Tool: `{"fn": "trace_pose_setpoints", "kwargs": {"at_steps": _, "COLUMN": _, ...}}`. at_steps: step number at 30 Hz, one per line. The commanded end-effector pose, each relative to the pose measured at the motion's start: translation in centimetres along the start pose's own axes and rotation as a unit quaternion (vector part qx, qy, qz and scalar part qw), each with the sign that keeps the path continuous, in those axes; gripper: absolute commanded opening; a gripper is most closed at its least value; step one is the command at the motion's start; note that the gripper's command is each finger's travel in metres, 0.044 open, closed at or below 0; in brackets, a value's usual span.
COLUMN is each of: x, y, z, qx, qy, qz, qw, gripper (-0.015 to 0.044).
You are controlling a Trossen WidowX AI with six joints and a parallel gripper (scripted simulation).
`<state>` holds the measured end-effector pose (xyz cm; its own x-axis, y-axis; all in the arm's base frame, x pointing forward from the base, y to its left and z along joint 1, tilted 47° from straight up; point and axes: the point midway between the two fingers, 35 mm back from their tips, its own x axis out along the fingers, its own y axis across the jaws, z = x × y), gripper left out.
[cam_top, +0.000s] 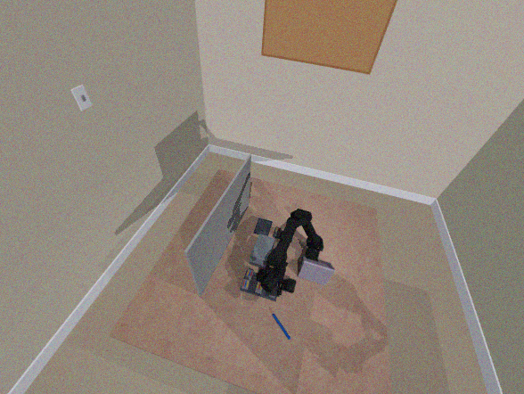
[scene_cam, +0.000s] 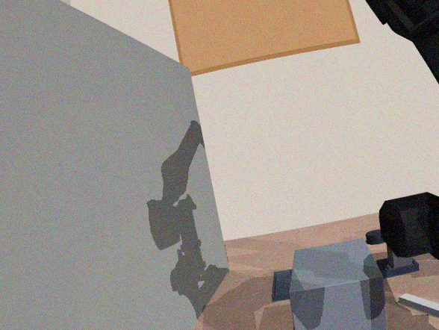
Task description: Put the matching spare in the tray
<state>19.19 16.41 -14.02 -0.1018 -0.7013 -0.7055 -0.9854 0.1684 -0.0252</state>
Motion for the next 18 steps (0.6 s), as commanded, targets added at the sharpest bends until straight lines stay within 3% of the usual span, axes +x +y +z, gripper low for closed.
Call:
{"fn": "trace_pose_setpoints", "kwargs": {"at_steps": 1, "x": 0.8, "y": 0.0, "z": -0.1, "qx": -0.003, "qy": 0.004, "qz": 0.0, "qw": 1.0, "gripper": 0.03}}
{"fn": "trace_pose_setpoints", "kwargs": {"at_steps": 18, "x": 3.6, "y": -0.1, "z": 0.1, "qx": -0.003, "qy": 0.004, "qz": -0.001, "qw": 1.0, "gripper": 0.03}}
